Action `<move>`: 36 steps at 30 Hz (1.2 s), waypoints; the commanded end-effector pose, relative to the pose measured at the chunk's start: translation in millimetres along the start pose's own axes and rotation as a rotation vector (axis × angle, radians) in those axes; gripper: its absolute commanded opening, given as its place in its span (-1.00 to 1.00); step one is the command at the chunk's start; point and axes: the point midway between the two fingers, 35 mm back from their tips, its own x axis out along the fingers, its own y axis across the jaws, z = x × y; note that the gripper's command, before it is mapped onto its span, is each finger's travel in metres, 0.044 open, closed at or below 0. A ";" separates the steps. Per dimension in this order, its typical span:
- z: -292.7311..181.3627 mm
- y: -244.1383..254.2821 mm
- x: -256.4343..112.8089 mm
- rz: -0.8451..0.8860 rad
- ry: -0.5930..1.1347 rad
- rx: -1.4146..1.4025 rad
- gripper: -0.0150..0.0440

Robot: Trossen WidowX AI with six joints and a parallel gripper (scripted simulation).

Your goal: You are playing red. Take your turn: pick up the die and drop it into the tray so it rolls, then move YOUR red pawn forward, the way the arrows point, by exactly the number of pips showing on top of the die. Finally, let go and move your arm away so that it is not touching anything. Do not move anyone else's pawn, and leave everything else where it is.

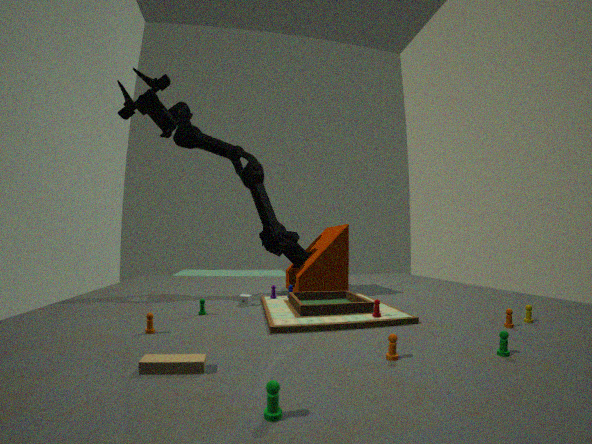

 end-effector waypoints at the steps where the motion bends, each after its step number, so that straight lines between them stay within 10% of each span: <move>1: 48.6 49.0 -3.3 0.134 -0.087 0.272 0.44; 18: 244.9 163.4 -104.9 0.916 -0.220 1.111 0.44; 36: 411.7 139.0 -348.1 2.083 0.160 1.355 0.44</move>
